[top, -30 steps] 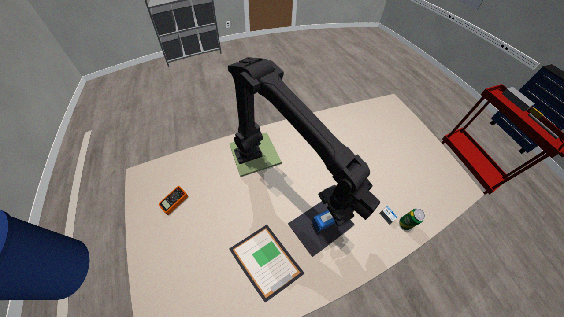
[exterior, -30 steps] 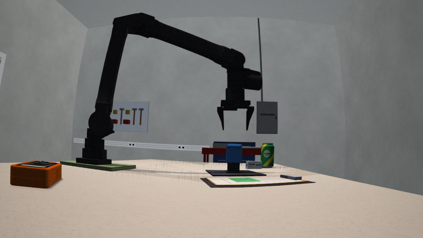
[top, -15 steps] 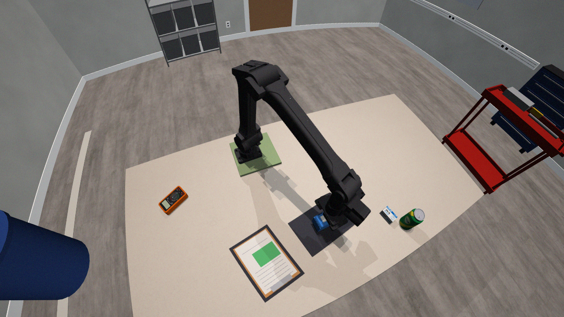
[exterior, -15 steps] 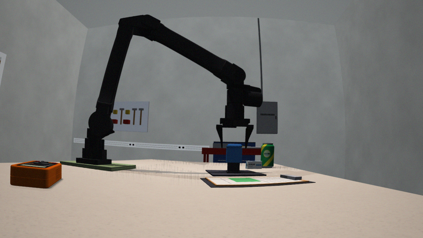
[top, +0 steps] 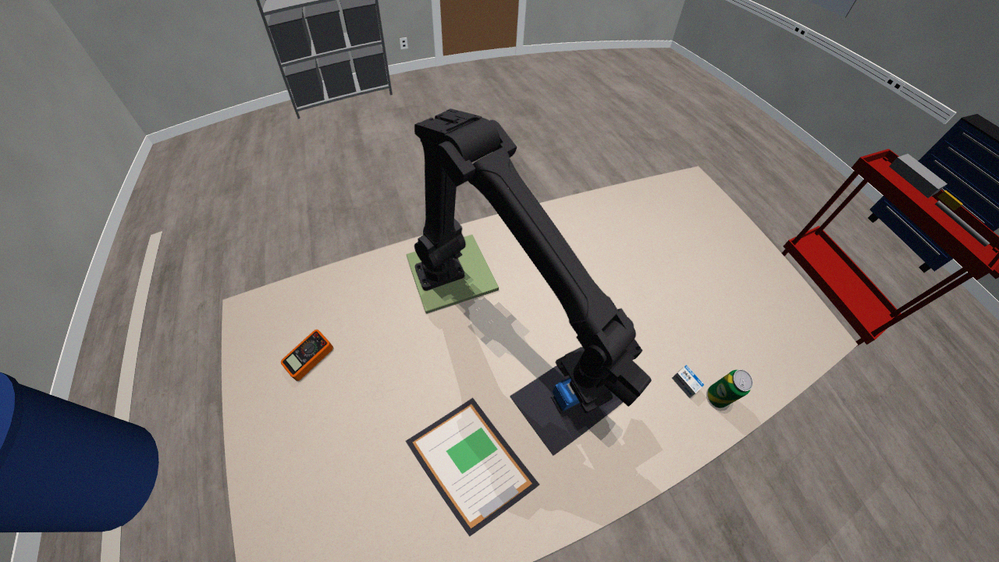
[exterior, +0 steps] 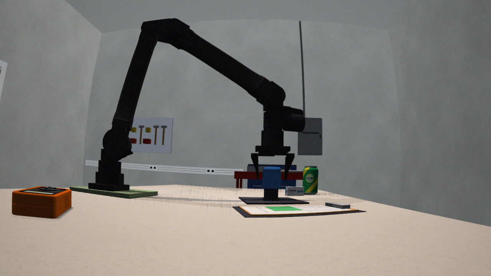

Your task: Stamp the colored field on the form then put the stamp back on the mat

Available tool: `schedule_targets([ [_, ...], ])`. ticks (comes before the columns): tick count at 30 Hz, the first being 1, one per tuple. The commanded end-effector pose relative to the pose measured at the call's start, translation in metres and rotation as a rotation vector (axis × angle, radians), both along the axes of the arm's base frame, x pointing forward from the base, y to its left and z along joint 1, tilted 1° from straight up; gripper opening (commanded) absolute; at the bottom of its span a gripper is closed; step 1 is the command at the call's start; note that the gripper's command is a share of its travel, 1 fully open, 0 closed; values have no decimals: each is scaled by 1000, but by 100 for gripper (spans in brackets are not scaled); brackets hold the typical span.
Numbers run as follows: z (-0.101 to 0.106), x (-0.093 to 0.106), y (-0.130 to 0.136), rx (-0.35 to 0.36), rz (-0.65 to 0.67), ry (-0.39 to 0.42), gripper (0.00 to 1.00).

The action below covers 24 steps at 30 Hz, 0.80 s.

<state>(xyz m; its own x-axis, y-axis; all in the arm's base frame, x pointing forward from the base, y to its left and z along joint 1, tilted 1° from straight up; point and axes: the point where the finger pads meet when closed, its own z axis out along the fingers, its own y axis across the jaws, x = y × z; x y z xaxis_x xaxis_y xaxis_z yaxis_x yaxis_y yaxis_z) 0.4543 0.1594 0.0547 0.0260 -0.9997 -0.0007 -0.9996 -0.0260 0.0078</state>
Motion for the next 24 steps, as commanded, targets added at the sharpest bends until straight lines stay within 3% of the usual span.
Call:
schedule_targets([
  [1, -5, -1, 1, -5, -10, 5, 86],
  [10, -5, -1, 1, -5, -10, 5, 86],
  [11, -5, -1, 1, -5, -10, 5, 33],
  [24, -3, -1, 2, -3, -10, 1, 33],
])
